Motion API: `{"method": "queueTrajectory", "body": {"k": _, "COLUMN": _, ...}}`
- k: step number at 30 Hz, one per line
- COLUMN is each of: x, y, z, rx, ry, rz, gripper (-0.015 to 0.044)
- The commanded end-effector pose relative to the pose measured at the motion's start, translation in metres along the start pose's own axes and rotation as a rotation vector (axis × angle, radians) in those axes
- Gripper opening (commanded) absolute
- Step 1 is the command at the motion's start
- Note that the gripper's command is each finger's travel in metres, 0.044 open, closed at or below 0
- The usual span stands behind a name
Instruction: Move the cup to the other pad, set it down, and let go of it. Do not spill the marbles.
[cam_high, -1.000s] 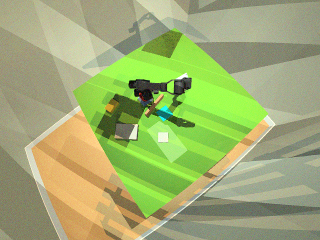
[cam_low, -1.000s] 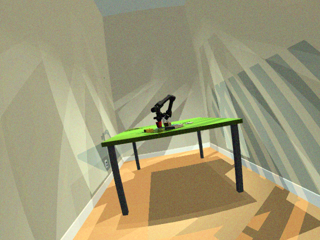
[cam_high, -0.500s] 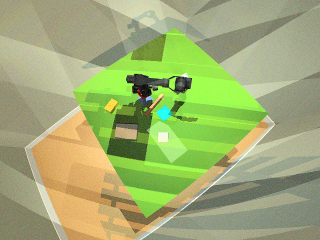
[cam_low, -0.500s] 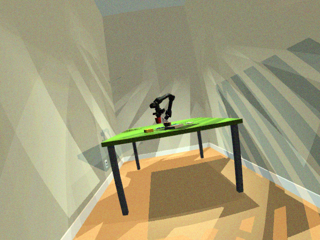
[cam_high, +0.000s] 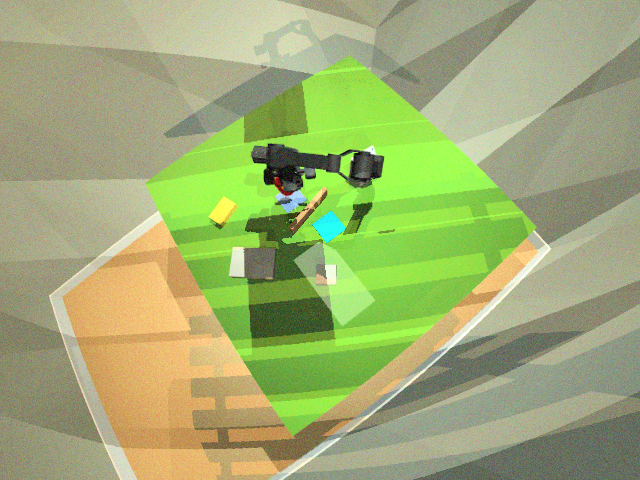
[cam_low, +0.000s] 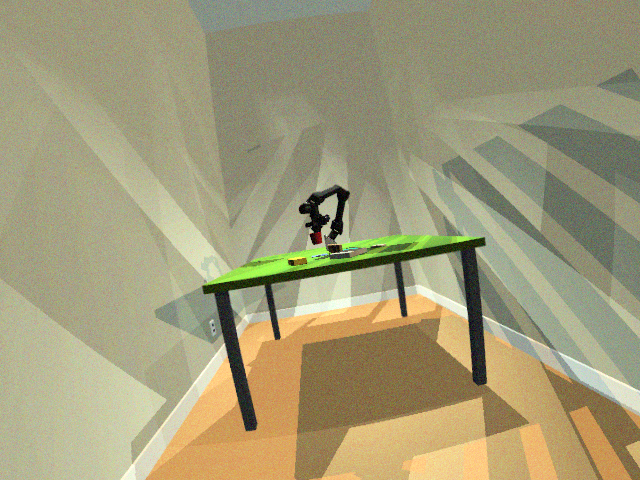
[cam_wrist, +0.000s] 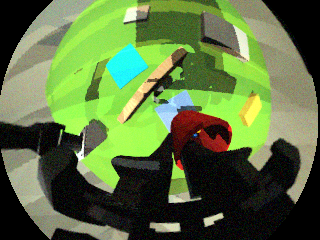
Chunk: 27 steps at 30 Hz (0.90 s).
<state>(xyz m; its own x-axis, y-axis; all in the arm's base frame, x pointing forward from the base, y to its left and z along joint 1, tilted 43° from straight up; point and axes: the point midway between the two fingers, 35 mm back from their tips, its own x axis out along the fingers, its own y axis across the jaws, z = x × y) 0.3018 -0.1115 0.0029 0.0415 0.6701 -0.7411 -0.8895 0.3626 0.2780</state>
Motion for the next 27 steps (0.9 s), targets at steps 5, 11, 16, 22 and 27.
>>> {"method": "queueTrajectory", "body": {"k": 5, "x": 0.000, "y": 0.000, "z": 0.000, "rx": 0.001, "ry": 0.000, "rz": 0.000, "gripper": 0.0000}}
{"method": "queueTrajectory", "body": {"k": 11, "x": 0.000, "y": 0.001, "z": 0.001, "rx": 0.000, "ry": 0.000, "rz": 0.000, "gripper": 0.0000}}
{"method": "queueTrajectory", "body": {"k": 16, "x": 0.000, "y": 0.007, "z": 0.007, "rx": -0.001, "ry": 0.001, "rz": -0.001, "gripper": 0.0000}}
{"method": "queueTrajectory", "body": {"k": 22, "x": 0.000, "y": 0.015, "z": 0.016, "rx": -0.003, "ry": 0.002, "rz": -0.001, "gripper": 0.0000}}
{"method": "queueTrajectory", "body": {"k": 27, "x": 0.000, "y": 0.022, "z": 0.022, "rx": -0.003, "ry": 0.002, "rz": 0.000, "gripper": 0.0000}}
